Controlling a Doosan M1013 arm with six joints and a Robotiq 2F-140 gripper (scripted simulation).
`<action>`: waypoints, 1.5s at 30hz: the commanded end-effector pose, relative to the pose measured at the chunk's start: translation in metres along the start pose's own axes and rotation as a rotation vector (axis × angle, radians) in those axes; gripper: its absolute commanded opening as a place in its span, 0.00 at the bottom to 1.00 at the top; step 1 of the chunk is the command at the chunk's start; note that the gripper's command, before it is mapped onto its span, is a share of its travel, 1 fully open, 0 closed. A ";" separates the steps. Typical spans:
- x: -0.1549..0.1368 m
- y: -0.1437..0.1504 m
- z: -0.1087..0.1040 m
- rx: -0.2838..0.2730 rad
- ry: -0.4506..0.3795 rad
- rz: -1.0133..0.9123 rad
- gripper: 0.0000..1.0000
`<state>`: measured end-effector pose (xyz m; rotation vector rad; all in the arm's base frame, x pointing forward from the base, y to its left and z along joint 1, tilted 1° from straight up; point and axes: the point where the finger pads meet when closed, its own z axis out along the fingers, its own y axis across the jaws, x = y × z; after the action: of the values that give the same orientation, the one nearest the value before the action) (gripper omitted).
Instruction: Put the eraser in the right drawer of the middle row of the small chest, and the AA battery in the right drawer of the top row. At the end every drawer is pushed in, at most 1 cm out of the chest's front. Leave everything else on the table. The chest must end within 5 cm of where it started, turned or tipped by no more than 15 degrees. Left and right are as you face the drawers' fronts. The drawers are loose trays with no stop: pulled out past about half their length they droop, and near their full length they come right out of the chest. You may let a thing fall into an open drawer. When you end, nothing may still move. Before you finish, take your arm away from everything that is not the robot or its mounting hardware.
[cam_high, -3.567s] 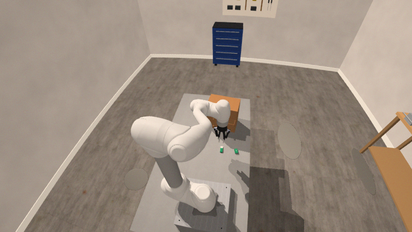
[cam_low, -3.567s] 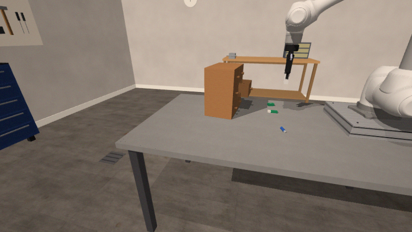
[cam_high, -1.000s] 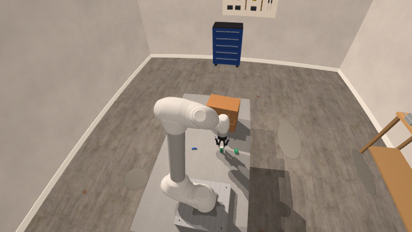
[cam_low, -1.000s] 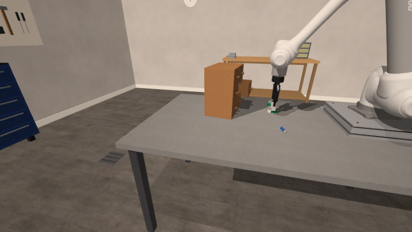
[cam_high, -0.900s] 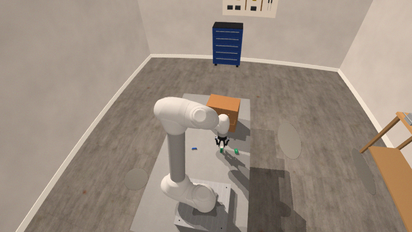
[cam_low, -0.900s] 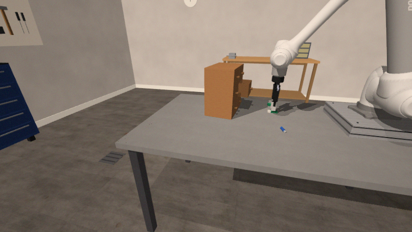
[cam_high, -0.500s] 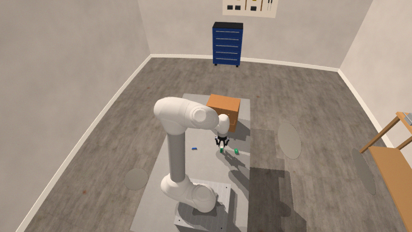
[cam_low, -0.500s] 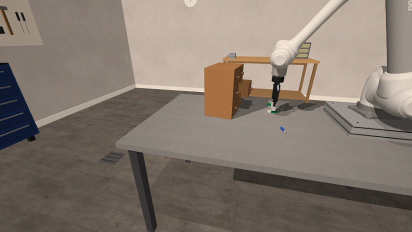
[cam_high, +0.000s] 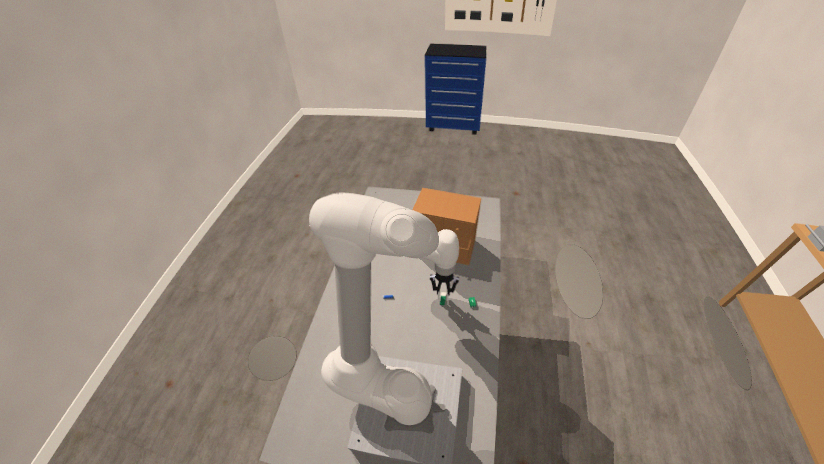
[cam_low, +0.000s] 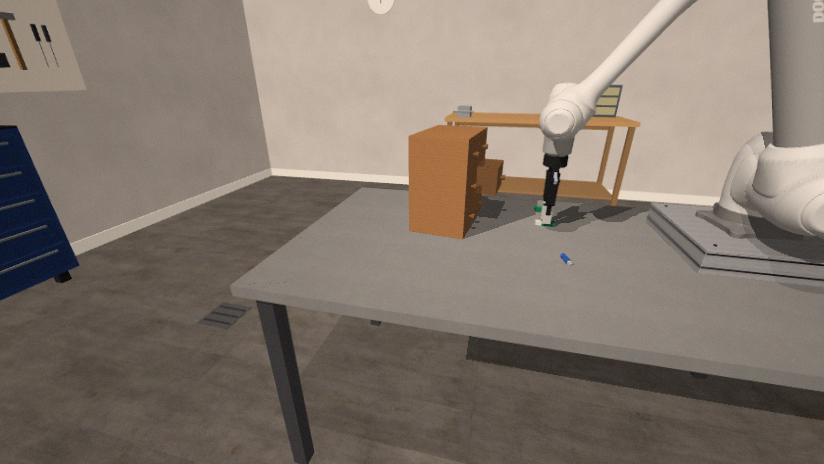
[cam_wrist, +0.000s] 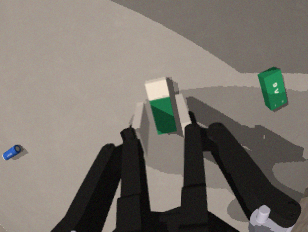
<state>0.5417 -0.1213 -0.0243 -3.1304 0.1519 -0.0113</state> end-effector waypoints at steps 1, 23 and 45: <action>0.000 0.000 0.008 0.000 0.000 0.000 0.23; 0.000 0.000 0.012 0.000 0.000 0.000 0.23; 0.000 0.000 0.012 0.000 0.000 0.000 0.11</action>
<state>0.5418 -0.1212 -0.0364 -3.1304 0.1519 -0.0114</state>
